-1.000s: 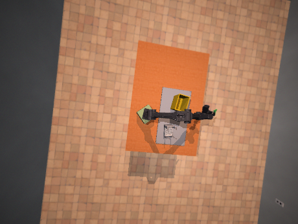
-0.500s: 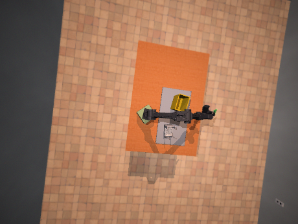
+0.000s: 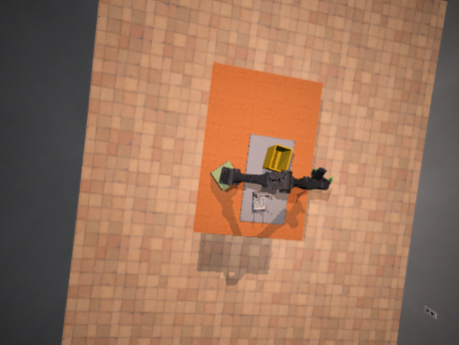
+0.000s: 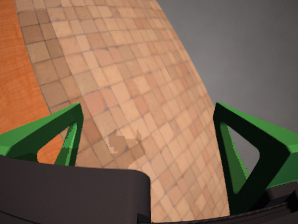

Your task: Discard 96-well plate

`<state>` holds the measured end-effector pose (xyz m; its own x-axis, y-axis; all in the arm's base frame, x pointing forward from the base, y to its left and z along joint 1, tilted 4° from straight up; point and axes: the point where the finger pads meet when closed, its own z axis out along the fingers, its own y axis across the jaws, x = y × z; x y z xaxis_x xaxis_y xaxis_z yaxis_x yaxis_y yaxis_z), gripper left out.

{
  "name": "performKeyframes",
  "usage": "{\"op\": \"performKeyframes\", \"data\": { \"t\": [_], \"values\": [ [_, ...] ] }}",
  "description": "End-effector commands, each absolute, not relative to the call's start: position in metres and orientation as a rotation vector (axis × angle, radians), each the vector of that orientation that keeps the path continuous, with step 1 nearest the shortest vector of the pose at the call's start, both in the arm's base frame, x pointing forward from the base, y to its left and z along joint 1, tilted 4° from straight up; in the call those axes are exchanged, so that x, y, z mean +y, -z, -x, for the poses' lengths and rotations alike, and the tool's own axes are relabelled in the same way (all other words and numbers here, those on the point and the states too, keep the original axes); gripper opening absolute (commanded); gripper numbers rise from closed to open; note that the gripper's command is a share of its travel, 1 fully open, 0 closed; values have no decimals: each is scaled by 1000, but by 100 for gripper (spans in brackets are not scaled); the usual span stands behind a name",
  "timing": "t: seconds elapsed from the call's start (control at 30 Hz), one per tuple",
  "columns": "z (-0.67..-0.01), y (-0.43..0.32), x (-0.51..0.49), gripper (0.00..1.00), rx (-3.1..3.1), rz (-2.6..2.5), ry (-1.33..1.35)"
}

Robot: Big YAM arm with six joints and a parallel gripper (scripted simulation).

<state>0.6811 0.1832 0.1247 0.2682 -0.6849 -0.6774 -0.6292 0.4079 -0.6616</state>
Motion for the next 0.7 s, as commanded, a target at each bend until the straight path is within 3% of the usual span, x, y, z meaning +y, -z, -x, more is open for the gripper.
{"op": "performKeyframes", "data": {
  "t": [0.0,0.03,0.43,0.47,0.67],
  "values": [
    [-683,-147,170,100,1453,1207,34],
    [-700,-175,167,100,1436,1174,50],
    [-668,-142,109,100,1767,985,-77],
    [-668,-114,109,100,1806,993,-99],
    [-662,-142,90,100,1875,882,-109]
  ]
}}
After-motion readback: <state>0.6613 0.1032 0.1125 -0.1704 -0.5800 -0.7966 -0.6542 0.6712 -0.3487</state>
